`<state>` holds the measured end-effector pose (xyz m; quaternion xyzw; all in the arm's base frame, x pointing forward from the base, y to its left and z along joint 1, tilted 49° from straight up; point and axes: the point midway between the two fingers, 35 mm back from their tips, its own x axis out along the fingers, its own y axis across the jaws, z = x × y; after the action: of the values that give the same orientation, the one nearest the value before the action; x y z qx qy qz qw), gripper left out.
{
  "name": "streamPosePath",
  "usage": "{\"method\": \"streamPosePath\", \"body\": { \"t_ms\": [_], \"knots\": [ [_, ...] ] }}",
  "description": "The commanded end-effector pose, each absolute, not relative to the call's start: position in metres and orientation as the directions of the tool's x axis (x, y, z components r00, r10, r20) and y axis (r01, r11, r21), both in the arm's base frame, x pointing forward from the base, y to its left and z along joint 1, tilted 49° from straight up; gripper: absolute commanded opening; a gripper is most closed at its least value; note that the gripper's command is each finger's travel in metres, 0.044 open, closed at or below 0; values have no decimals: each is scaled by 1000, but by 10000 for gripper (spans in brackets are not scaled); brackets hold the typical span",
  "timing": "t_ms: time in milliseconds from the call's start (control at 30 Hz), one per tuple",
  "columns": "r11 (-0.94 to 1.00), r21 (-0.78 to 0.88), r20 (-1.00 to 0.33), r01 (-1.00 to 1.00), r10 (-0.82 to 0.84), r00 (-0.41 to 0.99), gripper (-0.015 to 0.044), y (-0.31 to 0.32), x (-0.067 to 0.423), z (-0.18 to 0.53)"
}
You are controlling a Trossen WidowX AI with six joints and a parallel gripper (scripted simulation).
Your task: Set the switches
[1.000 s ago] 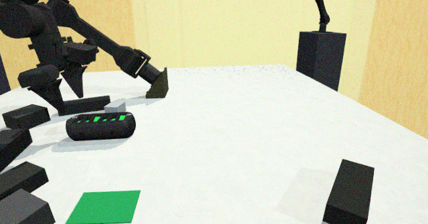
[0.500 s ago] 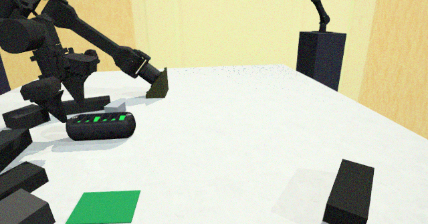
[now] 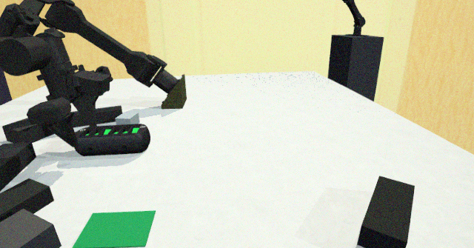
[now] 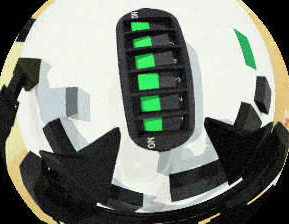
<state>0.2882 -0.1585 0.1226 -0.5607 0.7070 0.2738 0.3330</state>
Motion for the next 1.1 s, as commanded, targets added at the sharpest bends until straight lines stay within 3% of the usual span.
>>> {"method": "streamPosePath", "body": {
  "t_ms": [0, 33, 200, 1067],
  "knots": [
    [217, 22, -774, -976, -615, -154, 440, -162, 285, 118],
    [217, 22, -774, -976, -615, -154, 440, -162, 285, 118],
    [217, 22, -774, -976, -615, -154, 328, -162, 285, 118],
    [217, 22, -772, -976, -616, -155, 336, -156, 287, 120]
  ]
}}
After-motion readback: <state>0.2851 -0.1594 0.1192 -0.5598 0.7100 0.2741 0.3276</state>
